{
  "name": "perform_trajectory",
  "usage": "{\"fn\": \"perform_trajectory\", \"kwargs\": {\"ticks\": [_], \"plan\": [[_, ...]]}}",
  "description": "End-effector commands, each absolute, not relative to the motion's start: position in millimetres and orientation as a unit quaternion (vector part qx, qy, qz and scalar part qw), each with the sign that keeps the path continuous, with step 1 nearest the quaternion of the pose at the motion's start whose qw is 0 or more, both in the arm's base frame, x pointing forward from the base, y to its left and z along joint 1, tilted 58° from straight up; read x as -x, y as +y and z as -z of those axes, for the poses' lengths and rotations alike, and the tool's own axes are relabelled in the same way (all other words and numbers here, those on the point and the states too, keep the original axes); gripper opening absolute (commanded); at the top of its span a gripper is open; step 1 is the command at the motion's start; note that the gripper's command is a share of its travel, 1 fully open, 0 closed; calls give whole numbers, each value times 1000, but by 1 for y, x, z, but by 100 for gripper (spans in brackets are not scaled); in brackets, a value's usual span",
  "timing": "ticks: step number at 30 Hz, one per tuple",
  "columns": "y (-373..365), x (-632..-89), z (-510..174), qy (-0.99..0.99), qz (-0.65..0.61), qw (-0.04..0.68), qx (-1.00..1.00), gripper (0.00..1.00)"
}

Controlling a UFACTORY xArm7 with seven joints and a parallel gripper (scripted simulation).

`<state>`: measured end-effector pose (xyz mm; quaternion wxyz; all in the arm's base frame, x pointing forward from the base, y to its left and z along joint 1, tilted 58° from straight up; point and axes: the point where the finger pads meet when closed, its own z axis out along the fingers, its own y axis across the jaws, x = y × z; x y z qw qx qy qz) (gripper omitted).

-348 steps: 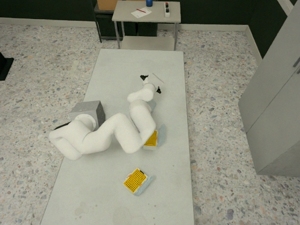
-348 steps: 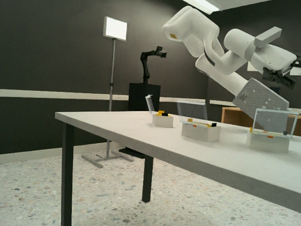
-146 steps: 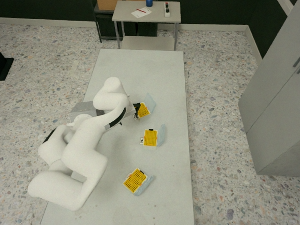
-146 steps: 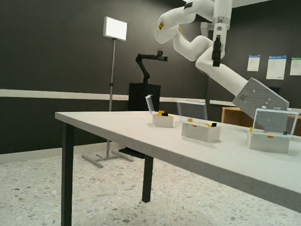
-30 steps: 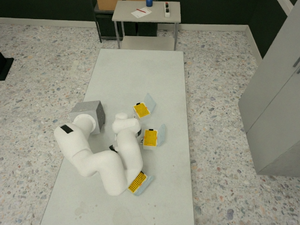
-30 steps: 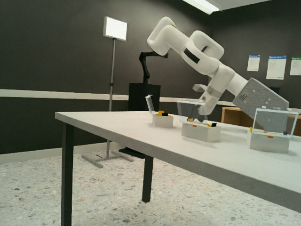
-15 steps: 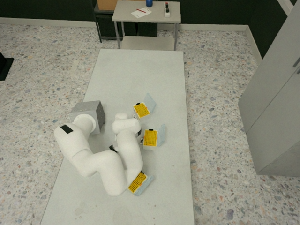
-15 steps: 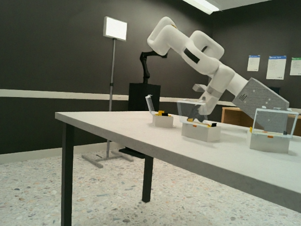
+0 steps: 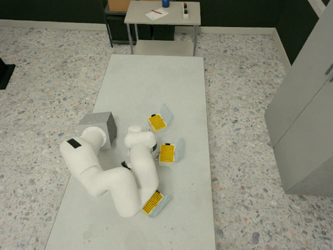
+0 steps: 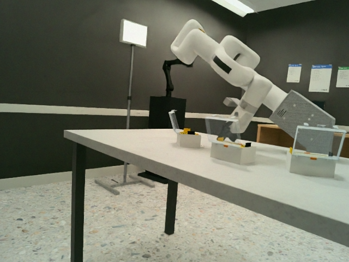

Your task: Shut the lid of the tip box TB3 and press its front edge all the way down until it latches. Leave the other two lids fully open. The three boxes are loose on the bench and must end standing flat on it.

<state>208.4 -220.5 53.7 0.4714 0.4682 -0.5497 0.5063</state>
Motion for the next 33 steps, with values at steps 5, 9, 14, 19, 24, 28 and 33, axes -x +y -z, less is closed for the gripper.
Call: {"fn": "perform_trajectory", "kwargs": {"ticks": [5,9,14,19,24,28,33], "plan": [[-198,-209,-67,-550,-507,470,-469,100],[-190,-209,-72,-550,-507,470,-469,100],[-169,-208,-86,-550,-507,470,-469,100],[-148,-208,-99,-550,-507,470,-469,100],[-127,-207,-112,-550,-507,470,-469,100],[-118,-207,-118,-550,-507,470,-469,100],[-97,-206,-131,-550,-507,470,-469,100]]}}
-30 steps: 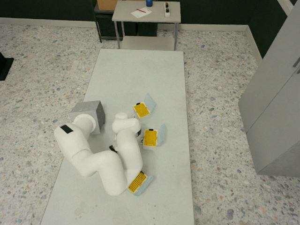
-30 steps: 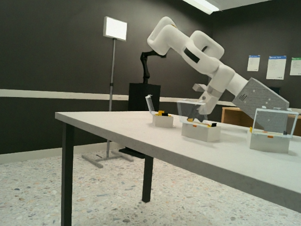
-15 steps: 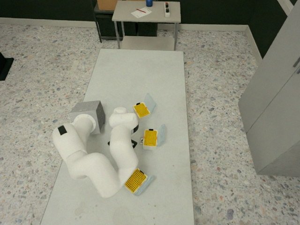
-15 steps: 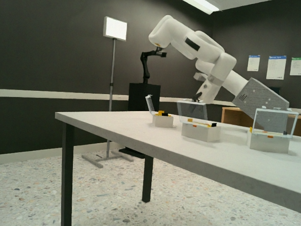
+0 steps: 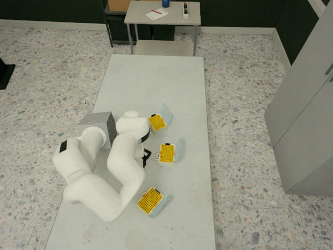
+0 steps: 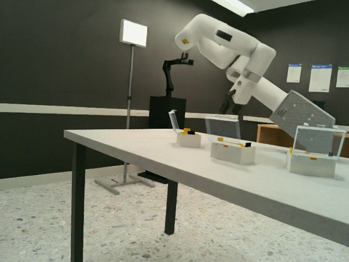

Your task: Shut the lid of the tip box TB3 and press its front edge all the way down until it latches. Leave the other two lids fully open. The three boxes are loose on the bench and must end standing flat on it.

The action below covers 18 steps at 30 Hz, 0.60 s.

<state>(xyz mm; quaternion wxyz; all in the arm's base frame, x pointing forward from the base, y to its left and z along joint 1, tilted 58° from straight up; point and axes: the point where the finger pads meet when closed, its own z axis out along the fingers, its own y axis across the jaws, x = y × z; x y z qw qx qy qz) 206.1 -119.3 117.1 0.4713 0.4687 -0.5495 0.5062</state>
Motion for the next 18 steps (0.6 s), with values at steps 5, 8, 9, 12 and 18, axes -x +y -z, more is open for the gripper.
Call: {"fn": "perform_trajectory", "kwargs": {"ticks": [5,8,9,12,18], "plan": [[-96,-206,-131,-550,-507,470,-469,100],[-96,-206,-131,-550,-507,470,-469,100],[-96,-206,-131,-550,-507,470,-469,100],[-91,-211,-124,-528,-502,476,-492,100],[-76,-224,-101,-458,-485,493,-559,100]]}}
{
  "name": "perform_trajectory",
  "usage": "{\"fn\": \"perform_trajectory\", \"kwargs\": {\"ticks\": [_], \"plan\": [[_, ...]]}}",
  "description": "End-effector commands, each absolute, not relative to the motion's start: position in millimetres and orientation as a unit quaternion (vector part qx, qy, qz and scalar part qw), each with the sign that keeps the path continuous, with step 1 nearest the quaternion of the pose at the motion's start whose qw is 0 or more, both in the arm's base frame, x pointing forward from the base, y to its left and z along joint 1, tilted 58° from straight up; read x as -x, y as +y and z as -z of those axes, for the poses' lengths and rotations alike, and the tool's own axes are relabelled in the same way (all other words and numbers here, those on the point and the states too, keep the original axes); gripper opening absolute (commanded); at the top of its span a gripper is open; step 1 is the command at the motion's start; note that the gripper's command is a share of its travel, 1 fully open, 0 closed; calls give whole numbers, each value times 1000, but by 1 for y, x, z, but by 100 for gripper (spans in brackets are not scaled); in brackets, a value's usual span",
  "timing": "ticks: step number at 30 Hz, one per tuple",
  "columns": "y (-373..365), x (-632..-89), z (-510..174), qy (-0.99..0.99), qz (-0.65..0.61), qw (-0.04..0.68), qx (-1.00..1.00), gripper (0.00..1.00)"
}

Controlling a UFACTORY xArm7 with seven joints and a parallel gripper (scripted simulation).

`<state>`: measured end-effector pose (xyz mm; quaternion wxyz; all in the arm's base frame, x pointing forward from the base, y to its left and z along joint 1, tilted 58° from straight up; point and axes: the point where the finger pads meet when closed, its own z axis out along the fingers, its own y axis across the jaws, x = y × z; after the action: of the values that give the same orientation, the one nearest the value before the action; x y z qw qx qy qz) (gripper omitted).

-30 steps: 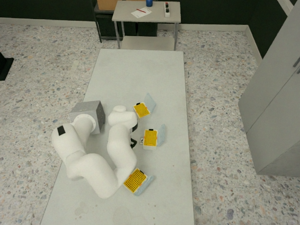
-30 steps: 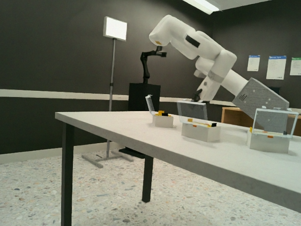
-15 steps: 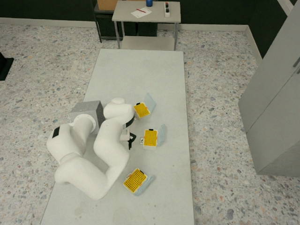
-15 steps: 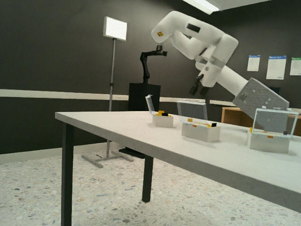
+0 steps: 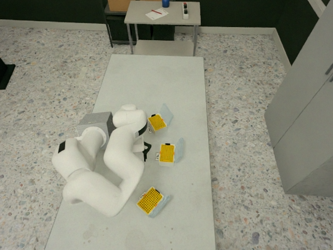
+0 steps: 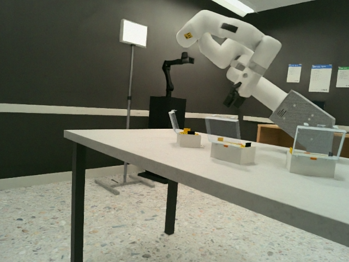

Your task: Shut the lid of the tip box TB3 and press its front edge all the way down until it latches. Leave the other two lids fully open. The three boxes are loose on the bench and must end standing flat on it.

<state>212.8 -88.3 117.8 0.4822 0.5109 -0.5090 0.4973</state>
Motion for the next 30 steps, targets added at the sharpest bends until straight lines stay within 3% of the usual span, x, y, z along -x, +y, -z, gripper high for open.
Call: {"fn": "perform_trajectory", "kwargs": {"ticks": [1,21,30], "plan": [[-74,-226,-97,-445,-481,495,-570,100],[-50,-247,-61,-423,-475,499,-589,100],[-31,-250,-32,-400,-399,479,-672,100]]}}
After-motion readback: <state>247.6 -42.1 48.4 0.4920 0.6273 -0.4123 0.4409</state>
